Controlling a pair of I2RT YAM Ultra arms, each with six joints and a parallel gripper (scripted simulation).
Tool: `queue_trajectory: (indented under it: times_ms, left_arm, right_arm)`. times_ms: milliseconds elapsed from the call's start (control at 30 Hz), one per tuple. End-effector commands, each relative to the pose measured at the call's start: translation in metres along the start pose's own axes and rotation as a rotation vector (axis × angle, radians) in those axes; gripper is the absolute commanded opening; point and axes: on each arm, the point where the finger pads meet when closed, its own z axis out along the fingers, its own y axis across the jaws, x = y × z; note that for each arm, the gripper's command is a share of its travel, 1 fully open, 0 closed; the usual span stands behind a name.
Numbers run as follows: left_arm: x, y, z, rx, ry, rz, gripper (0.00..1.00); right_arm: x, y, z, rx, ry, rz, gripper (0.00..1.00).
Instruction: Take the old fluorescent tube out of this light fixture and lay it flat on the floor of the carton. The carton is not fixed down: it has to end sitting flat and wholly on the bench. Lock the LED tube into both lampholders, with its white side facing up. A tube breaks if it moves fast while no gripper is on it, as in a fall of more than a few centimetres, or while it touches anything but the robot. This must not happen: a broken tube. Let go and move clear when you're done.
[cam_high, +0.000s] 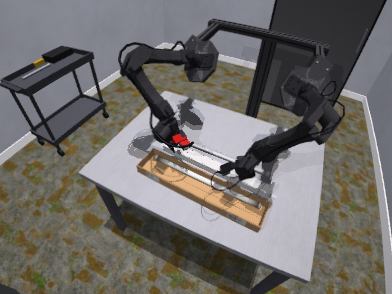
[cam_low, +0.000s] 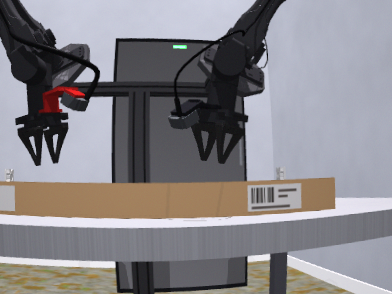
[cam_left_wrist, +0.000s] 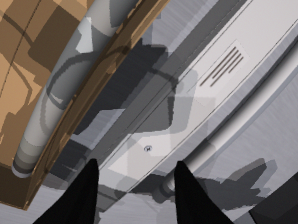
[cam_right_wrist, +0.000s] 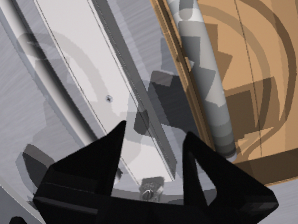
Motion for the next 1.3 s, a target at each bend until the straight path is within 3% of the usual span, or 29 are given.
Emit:
queue_trajectory:
  times_ms: [0,167,233,367,467,633,667,733,833,900,1033,1067,1133,1267]
  left_arm:
    - [0.0,-0.032,0.016,0.029,0.072,0.219,0.49]
    - [0.01,-0.071,0.036,0.076,0.141,0.404,0.49]
    - [0.01,-0.071,0.036,0.076,0.141,0.404,0.49]
    - [0.013,-0.092,0.047,0.098,0.154,0.475,0.49]
    - [0.047,-0.131,0.047,0.195,0.221,0.579,0.49]
    - [0.028,-0.124,0.054,0.166,0.198,0.592,0.49]
    - [0.038,-0.135,0.053,0.19,0.216,0.615,0.49]
    - [0.018,-0.115,0.053,0.131,0.178,0.577,0.49]
    - [0.023,-0.122,0.049,0.155,0.166,0.575,0.49]
    - [0.053,-0.155,0.051,0.245,0.222,0.609,0.49]
    - [0.037,-0.14,0.05,0.208,0.195,0.587,0.49]
    - [0.035,-0.135,0.052,0.193,0.195,0.58,0.49]
    - [0.028,-0.131,0.07,0.173,0.171,0.576,0.49]
    - [0.039,-0.134,0.08,0.187,0.185,0.582,0.49]
  right_arm:
    - [0.009,0.05,0.02,-0.054,0.082,-0.255,0.49]
    - [0.002,0.07,0.038,-0.065,0.122,-0.431,0.49]
    - [0.002,0.07,0.038,-0.065,0.122,-0.431,0.49]
    - [0.025,0.115,0.044,-0.151,0.166,-0.552,0.49]
    - [0.032,0.133,0.047,-0.197,0.186,-0.622,0.49]
    - [0.02,0.131,0.055,-0.178,0.176,-0.644,0.49]
    - [0.035,0.146,0.051,-0.228,0.202,-0.684,0.49]
    - [0.016,0.124,0.052,-0.159,0.17,-0.638,0.49]
    - [0.016,0.124,0.048,-0.165,0.158,-0.63,0.49]
    - [0.042,0.16,0.048,-0.263,0.198,-0.674,0.49]
    - [0.036,0.155,0.05,-0.248,0.19,-0.668,0.49]
    - [0.029,0.134,0.063,-0.195,0.176,-0.628,0.49]
    - [0.027,0.131,0.072,-0.185,0.17,-0.619,0.49]
    - [0.033,0.137,0.082,-0.19,0.171,-0.624,0.49]
